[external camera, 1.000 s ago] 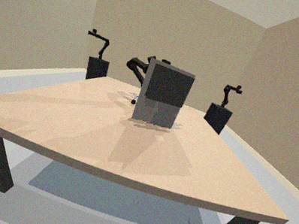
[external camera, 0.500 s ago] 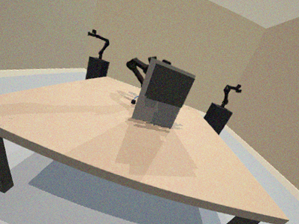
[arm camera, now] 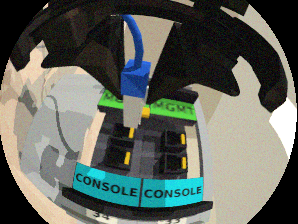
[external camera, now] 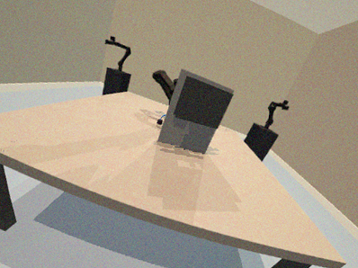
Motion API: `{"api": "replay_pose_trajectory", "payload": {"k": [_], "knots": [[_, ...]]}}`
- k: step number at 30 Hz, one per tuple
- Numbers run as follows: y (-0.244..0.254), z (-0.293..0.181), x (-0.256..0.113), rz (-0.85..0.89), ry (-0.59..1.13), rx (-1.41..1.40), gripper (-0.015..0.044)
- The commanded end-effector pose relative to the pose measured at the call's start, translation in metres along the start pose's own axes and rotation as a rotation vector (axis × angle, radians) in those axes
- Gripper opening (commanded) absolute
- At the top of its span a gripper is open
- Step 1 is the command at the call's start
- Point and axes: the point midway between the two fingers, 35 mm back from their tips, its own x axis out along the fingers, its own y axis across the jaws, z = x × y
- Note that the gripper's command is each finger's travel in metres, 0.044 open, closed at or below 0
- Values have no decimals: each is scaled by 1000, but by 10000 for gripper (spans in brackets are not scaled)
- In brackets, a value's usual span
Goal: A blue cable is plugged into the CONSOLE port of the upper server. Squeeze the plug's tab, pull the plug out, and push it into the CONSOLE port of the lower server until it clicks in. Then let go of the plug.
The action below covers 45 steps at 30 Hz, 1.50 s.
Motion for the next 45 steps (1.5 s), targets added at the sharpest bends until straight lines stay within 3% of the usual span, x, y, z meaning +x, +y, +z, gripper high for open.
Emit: {"api": "replay_pose_trajectory", "payload": {"k": [1, 45], "knots": [[-20, -2, -2, 5, 7, -7, 0], [-23, 11, 9, 11, 30, -9, 0]]}}
